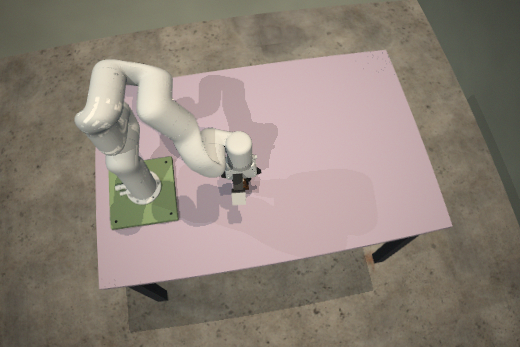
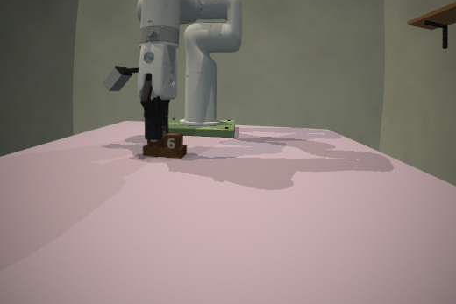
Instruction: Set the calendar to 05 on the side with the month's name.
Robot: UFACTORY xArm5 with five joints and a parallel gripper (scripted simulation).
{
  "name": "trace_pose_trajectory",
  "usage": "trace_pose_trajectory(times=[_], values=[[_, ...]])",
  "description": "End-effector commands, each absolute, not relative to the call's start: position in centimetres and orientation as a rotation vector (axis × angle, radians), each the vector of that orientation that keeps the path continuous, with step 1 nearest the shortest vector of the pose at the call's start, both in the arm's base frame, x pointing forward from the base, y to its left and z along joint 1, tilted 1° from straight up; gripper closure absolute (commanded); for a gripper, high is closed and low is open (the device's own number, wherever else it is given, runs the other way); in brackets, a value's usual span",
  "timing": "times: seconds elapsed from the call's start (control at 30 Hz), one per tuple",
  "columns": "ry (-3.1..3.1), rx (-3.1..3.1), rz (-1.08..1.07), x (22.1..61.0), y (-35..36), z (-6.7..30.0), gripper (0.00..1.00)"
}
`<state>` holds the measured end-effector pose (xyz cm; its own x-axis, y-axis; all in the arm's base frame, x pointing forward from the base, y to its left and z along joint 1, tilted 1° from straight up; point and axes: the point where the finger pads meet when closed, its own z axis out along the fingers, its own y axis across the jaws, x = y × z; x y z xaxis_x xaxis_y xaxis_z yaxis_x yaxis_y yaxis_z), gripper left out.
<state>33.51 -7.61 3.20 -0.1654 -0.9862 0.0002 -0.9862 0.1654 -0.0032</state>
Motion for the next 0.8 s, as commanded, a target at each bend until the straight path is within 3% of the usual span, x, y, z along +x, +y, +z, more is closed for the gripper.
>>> trace_pose_trajectory(times=[0.0,0.77], values=[[2.395,-2.027,-0.008,33.63,-7.64,3.18,0.73],[2.394,-2.028,-0.008,33.62,-7.67,2.36,0.73]])
